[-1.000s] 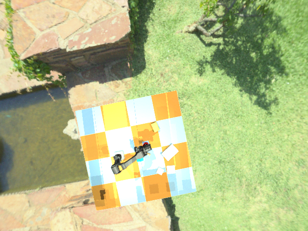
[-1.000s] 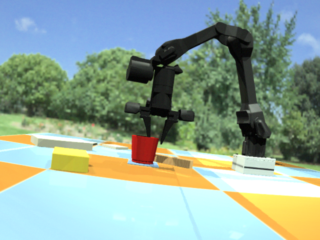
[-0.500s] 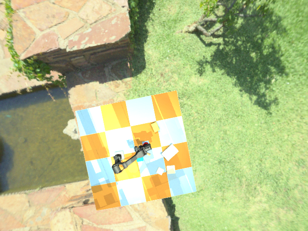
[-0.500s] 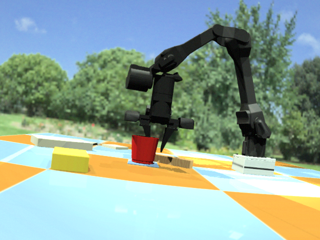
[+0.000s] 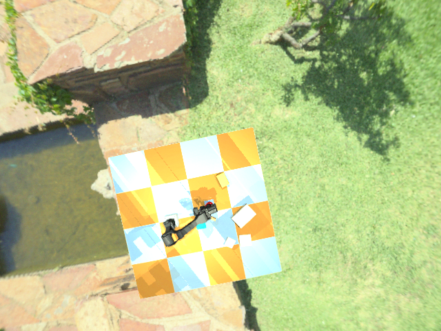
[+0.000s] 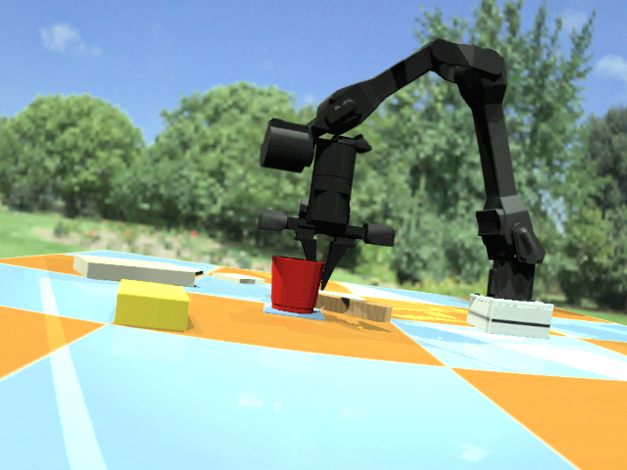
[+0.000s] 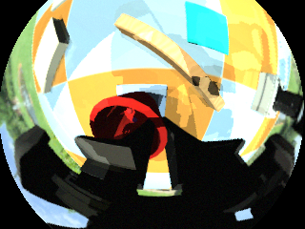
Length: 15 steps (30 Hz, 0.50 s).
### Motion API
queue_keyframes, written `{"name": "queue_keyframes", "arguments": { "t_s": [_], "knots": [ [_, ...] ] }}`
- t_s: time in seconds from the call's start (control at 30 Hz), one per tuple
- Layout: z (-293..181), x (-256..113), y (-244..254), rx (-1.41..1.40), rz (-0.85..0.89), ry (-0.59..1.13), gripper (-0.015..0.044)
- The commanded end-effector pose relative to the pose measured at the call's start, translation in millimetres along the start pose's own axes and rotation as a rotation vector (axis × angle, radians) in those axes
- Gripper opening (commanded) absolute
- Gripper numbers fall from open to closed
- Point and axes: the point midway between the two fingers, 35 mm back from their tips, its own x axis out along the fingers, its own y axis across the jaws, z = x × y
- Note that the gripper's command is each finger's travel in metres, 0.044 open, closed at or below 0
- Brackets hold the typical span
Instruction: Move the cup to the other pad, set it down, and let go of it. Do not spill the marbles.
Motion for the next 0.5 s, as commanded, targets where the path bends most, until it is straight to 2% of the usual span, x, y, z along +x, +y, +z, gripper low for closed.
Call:
{"name": "queue_keyframes", "arguments": {
  "t_s": [0.0,0.27,0.47],
  "knots": [
    [0.0,-0.2,0.1,0.000,0.000,0.000,0.0022],
    [-0.1,-3.6,0.5,0.000,0.000,0.000,0.0000],
    [-0.5,-23.9,0.9,0.000,-0.001,-0.002,0.0000]
  ]
}}
